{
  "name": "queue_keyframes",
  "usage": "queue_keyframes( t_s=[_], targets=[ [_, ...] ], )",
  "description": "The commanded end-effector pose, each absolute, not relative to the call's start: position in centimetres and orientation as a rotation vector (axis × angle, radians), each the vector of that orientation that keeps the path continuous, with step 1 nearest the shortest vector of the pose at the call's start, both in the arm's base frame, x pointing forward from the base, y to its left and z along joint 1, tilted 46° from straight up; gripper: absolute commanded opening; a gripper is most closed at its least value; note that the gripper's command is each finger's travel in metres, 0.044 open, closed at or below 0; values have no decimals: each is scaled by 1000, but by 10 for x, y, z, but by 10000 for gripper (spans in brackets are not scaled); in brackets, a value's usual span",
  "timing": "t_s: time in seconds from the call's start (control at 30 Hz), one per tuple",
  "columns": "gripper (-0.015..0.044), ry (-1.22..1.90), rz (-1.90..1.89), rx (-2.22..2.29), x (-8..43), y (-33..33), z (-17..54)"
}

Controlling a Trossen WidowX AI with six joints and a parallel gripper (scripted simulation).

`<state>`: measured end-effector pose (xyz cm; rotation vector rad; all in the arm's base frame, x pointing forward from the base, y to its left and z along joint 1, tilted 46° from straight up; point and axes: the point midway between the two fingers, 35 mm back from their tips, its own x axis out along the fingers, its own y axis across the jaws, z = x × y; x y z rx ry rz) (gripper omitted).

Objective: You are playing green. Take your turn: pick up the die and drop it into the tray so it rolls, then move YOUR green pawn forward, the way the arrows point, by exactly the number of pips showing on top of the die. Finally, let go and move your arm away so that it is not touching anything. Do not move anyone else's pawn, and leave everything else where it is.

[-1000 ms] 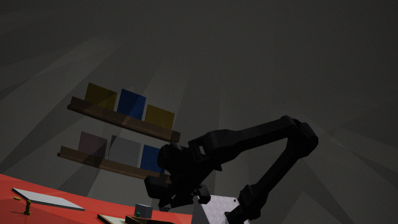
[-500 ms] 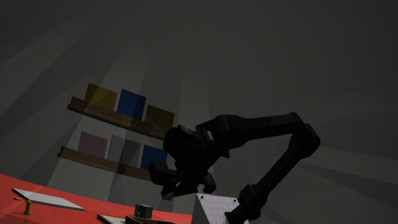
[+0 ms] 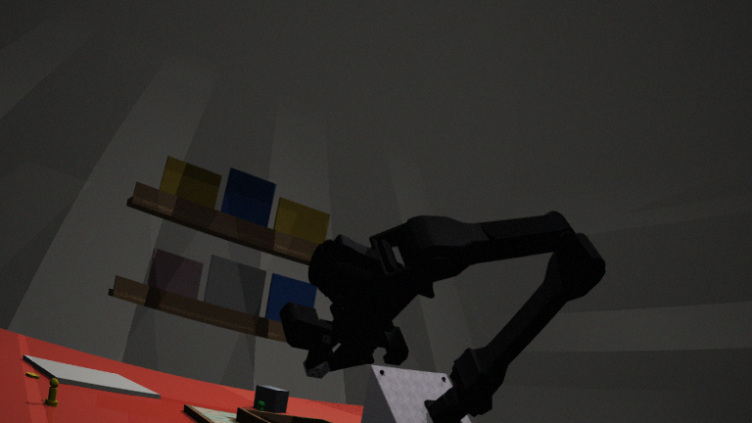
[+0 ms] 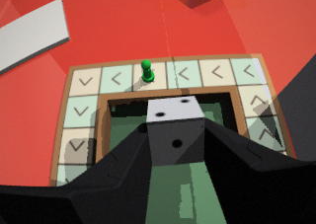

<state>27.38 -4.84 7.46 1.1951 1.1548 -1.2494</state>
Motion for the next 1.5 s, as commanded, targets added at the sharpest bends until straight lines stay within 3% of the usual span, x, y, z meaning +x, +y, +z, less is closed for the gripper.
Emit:
queue_keyframes(
  t_s=[0.0, 0.4, 0.63, 0.73, 0.87, 1.17, 1.47],
  targets=[
    [131, 1155, -1250, 1195, 274, -48, 74],
    [440, 1172, -1246, 1193, 273, -77, 100],
    [440, 1702, -860, 1639, 270, -61, 56],
    [440, 1743, -729, 1789, 274, -62, 53],
    [440, 1736, -823, 1716, 268, -63, 49],
    [204, 1735, -177, 1289, 281, -85, 17],
    [200, 1529, 492, 721, 290, -111, -25]
  ],
)
